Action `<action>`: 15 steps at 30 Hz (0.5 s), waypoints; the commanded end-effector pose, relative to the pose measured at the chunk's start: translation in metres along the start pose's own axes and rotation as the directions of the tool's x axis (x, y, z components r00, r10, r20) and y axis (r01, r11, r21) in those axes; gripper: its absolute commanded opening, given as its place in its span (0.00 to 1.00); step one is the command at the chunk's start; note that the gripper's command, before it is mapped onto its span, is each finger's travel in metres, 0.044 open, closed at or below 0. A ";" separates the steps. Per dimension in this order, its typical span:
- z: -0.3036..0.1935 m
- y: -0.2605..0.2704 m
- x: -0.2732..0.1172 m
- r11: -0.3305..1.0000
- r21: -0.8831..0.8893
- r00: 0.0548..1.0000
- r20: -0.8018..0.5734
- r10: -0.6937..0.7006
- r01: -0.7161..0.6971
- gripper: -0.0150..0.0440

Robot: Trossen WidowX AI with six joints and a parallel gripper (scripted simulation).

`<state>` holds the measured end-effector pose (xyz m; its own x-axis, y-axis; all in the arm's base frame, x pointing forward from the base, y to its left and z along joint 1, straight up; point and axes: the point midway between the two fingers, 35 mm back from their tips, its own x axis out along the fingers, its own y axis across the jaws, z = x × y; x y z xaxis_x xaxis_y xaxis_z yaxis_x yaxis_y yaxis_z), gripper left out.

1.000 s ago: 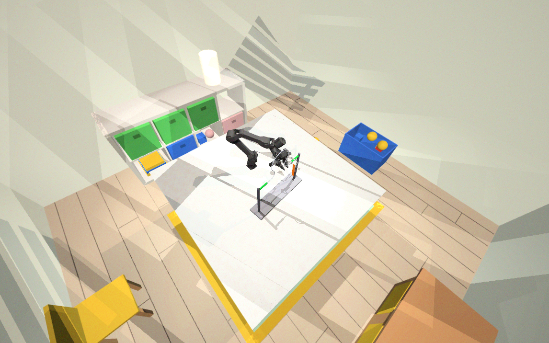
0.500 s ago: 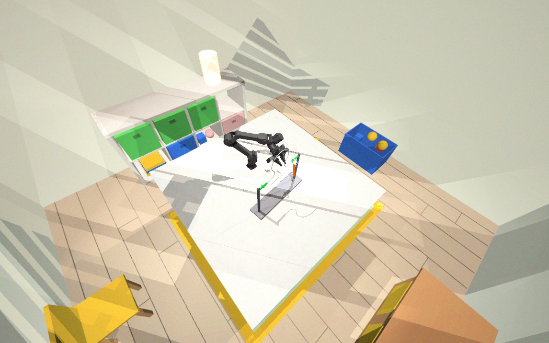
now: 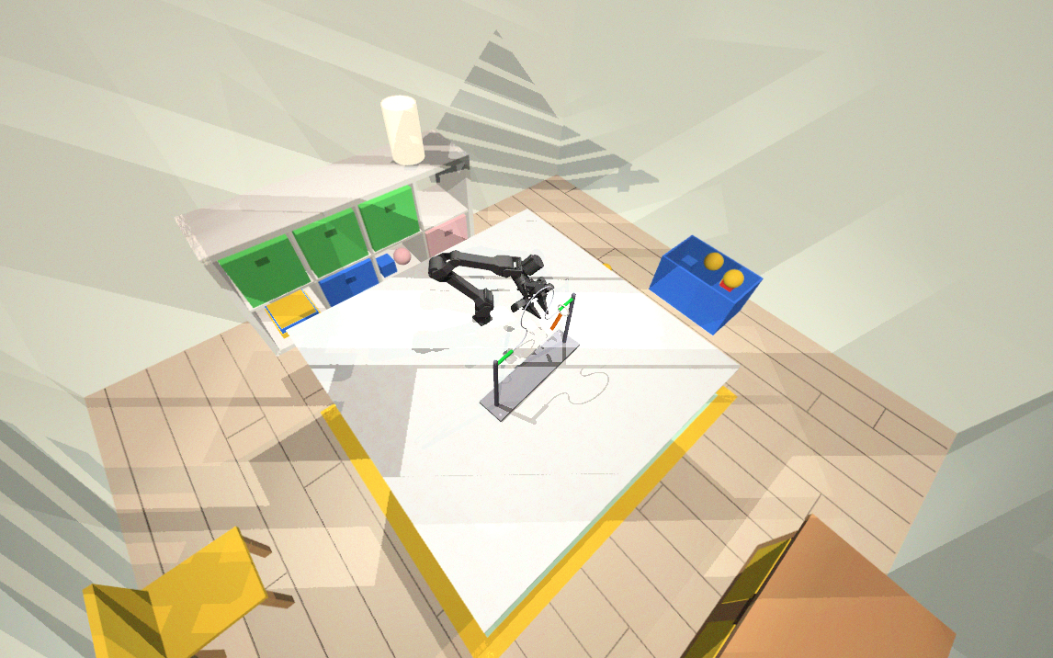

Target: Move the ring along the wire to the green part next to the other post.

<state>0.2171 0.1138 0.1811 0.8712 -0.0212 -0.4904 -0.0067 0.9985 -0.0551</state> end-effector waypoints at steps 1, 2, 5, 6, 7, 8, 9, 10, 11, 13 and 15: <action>-0.001 0.001 -0.011 1.000 0.002 1.000 -0.004 0.001 -0.001 0.66; -0.001 0.002 -0.020 1.000 0.002 1.000 -0.006 0.000 0.000 0.70; 0.001 -0.001 -0.043 1.000 -0.002 1.000 0.007 0.002 -0.002 0.84; 0.002 -0.002 -0.047 1.000 -0.003 1.000 0.011 0.004 -0.004 0.88; 0.002 -0.002 -0.048 1.000 -0.003 1.000 0.013 0.004 -0.004 0.93; 0.002 -0.002 -0.048 1.000 -0.003 1.000 0.013 0.004 -0.004 0.97; 0.002 -0.002 -0.048 1.000 -0.003 1.000 0.013 0.004 -0.004 1.00; 0.002 -0.002 -0.048 1.000 -0.003 1.000 0.013 0.004 -0.004 1.00; 0.002 -0.002 -0.048 1.000 -0.003 1.000 0.013 0.004 -0.004 1.00; 0.002 -0.002 -0.048 1.000 -0.003 1.000 0.013 0.004 -0.004 1.00; 0.002 -0.002 -0.048 1.000 -0.003 1.000 0.013 0.004 -0.004 1.00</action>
<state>0.1769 0.1135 0.2052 0.8753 -0.0162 -0.4834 -0.0149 0.9981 -0.0604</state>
